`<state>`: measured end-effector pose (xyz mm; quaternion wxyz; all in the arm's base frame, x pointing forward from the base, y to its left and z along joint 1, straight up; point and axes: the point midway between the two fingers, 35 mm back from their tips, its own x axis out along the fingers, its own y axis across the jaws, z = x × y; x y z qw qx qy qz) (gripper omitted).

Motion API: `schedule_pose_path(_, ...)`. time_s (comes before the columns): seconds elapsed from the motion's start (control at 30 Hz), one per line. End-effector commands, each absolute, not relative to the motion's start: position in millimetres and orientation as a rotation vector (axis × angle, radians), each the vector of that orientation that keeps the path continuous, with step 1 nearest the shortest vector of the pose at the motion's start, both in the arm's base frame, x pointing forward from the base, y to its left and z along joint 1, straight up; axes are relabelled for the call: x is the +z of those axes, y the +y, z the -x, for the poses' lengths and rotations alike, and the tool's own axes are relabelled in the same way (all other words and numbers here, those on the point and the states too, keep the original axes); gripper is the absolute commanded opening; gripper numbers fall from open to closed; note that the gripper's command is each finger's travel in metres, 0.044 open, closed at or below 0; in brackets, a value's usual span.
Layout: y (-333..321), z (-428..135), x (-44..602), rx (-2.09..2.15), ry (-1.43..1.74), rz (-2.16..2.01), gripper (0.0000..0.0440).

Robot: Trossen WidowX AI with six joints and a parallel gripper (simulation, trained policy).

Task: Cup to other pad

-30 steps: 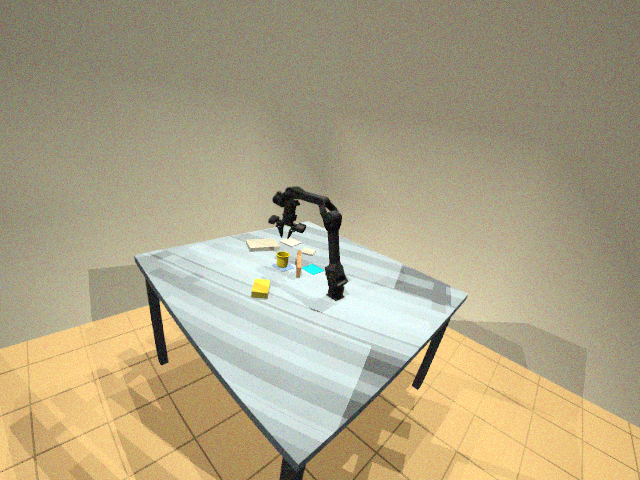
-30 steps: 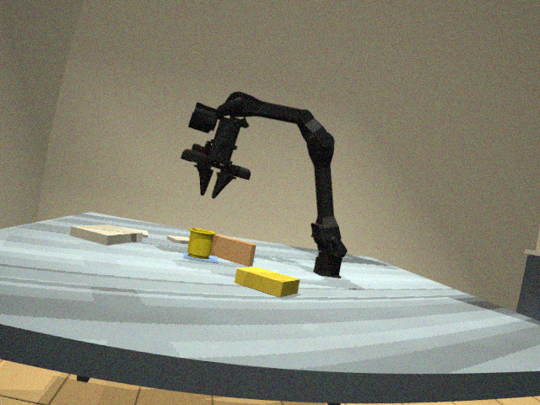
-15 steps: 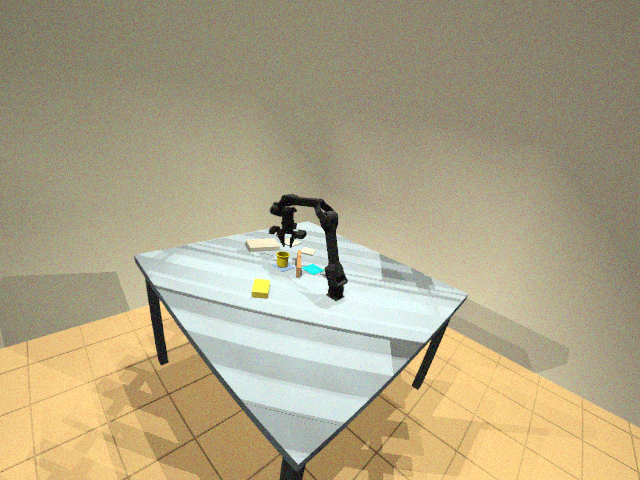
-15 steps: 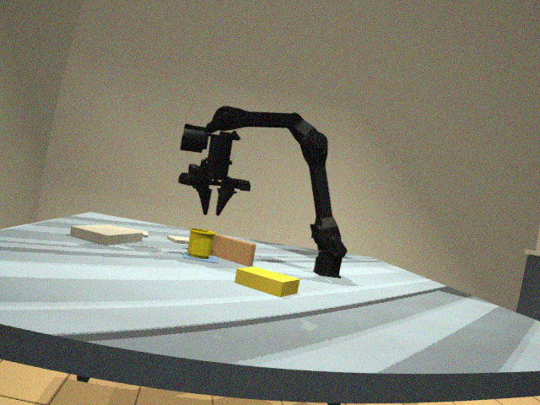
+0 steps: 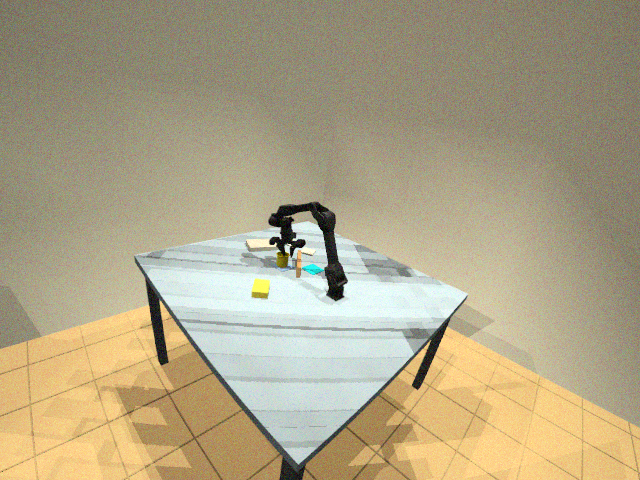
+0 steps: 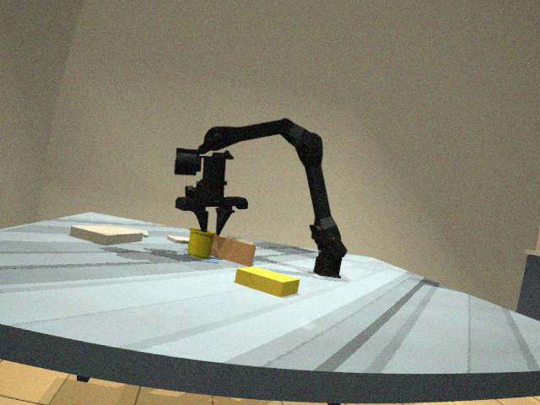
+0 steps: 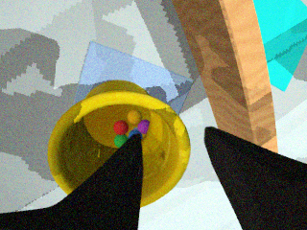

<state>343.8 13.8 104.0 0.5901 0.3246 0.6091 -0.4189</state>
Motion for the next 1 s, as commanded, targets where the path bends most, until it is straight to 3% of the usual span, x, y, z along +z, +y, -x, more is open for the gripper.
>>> schedule_pose_path(0.0,13,-343,89,-0.984,1.433,-0.739,0.0178)
schedule_pose_path(0.17,13,-340,69,-0.967,1.456,-0.716,0.0176)
schedule_pose_path(0.43,10,-336,63,-0.933,1.47,-0.668,0.0006)
schedule_pose_path(0.97,-2,-320,109,-0.947,1.43,-0.737,0.0005)
